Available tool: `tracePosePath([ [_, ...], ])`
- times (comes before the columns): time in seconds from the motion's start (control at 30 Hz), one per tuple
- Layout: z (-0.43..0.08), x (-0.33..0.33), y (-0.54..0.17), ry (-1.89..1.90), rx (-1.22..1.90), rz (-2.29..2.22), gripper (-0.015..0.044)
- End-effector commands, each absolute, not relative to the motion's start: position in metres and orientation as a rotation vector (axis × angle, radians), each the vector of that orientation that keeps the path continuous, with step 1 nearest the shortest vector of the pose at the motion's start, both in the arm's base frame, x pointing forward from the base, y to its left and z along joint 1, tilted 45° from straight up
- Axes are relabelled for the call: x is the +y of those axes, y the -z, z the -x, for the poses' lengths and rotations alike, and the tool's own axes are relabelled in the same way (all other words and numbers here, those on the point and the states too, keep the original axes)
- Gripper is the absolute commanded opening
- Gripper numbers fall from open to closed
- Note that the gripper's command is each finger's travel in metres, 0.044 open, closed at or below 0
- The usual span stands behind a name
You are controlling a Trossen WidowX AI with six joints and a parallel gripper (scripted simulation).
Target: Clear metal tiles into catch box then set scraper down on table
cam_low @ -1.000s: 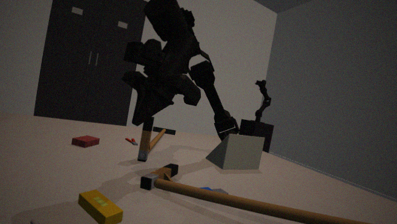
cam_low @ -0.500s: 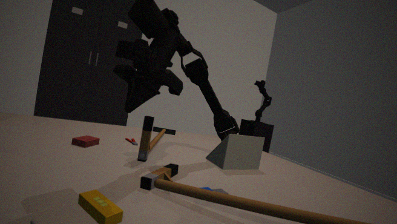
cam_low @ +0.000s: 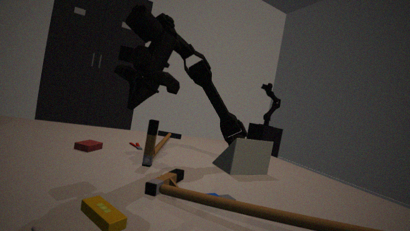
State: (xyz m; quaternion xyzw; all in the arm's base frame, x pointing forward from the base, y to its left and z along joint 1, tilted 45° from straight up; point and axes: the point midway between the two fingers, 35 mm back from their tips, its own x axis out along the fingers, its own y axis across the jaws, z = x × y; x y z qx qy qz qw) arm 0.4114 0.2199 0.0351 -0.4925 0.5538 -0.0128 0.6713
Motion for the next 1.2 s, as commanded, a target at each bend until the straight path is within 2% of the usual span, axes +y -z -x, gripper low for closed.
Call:
tracePosePath([
  [0.0, -0.410, 0.203, -0.048, 0.022, 1.271, 1.143, 0.0000],
  [1.17, -0.364, 0.088, -0.147, -0.077, 1.416, 1.316, 0.0000],
])
